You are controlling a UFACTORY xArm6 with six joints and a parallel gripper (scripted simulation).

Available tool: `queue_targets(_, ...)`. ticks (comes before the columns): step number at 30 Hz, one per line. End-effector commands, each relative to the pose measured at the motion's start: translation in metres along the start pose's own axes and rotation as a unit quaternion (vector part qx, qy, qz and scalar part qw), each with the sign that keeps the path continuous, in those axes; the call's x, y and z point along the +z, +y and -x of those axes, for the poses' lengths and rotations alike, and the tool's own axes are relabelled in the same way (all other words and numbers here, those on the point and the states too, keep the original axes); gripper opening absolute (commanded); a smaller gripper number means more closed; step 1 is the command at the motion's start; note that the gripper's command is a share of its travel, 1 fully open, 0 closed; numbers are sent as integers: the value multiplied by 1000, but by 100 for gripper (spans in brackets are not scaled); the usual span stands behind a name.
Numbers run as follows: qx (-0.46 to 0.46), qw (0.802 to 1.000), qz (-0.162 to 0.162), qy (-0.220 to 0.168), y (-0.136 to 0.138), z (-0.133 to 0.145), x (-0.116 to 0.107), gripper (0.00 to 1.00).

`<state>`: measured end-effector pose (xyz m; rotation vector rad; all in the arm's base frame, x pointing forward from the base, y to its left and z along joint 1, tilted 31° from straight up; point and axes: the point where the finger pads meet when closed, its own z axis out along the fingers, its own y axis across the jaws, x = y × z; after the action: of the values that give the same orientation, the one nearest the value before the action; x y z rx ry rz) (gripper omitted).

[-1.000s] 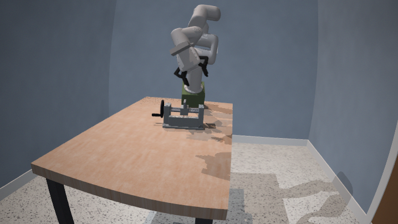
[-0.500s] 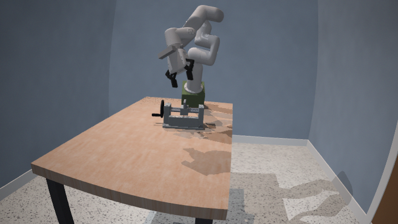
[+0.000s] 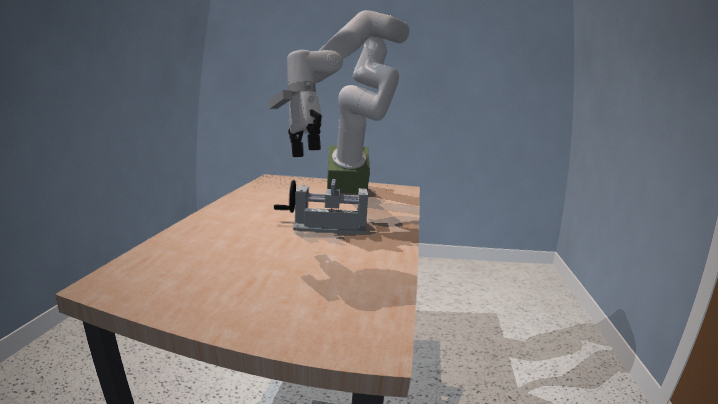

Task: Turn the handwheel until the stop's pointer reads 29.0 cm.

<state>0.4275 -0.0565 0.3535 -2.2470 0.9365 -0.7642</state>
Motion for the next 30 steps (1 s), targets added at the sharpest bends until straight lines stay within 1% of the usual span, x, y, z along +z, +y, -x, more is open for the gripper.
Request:
queue_targets(1,63,997,42,1,28,-6,-8,100)
queue_targets(3,63,997,42,1,28,-6,-8,100)
queue_targets(5,124,989,74,8,55,-10,-14,100)
queue_targets(7,124,989,74,8,55,-10,-14,100)
queue_targets(8,151,984,88,12,67,-11,-17,100)
queue_targets(9,151,984,88,12,67,-11,-17,100)
queue_targets(10,176,979,101,16,78,-12,-20,100)
queue_targets(11,176,979,101,16,78,-12,-20,100)
queue_targets(12,198,974,112,20,88,-13,-23,100)
queue_targets(13,198,974,112,20,88,-13,-23,100)
queue_targets(15,234,963,130,27,104,-13,-28,100)
queue_targets(16,234,963,130,27,104,-13,-28,100)
queue_targets(18,260,954,143,32,115,-13,-32,100)
queue_targets(20,260,954,143,32,115,-13,-32,100)
queue_targets(24,284,946,154,37,126,-13,-36,100)
queue_targets(30,286,945,155,38,127,-13,-36,100)
